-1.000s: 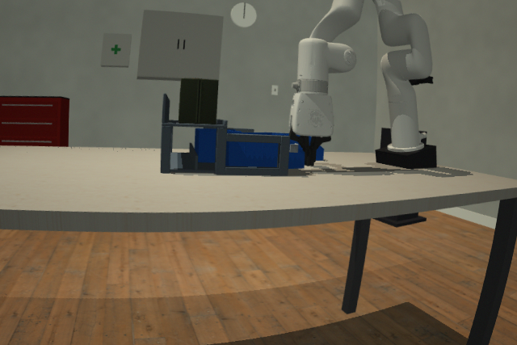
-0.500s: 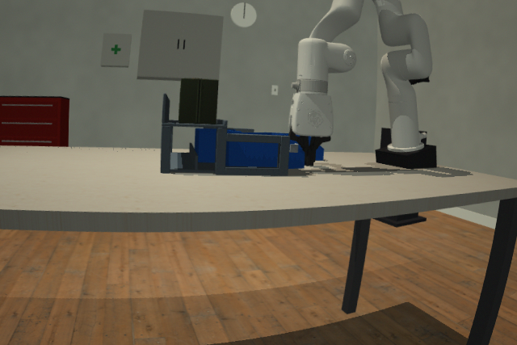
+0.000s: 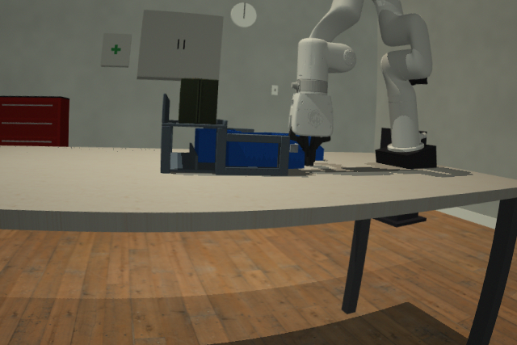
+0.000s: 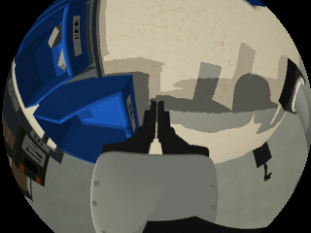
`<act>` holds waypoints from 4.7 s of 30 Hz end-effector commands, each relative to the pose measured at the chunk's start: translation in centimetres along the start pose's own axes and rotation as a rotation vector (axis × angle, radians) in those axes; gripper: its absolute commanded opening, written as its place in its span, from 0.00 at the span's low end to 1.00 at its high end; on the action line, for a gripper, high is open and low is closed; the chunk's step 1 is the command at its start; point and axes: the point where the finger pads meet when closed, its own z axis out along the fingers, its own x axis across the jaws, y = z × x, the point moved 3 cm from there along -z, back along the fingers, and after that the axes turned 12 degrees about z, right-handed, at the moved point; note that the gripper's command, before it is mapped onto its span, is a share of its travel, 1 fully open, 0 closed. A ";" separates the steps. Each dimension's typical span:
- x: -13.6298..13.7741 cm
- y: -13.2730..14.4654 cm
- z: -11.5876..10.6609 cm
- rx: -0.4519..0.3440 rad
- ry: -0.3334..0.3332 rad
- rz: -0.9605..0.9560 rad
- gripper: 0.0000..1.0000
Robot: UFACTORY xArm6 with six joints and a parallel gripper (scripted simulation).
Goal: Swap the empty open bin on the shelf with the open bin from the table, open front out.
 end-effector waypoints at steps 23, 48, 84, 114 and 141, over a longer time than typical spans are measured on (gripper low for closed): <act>-1.8 0.4 -0.2 -0.002 -0.003 0.000 0.00; -2.2 0.5 -0.2 -0.002 -0.003 0.000 0.00; -6.3 1.4 -0.2 -0.002 -0.003 0.000 0.00; -7.8 1.7 -0.2 -0.002 -0.003 0.000 0.00; -6.9 1.5 -1.2 -0.002 -0.003 0.000 0.00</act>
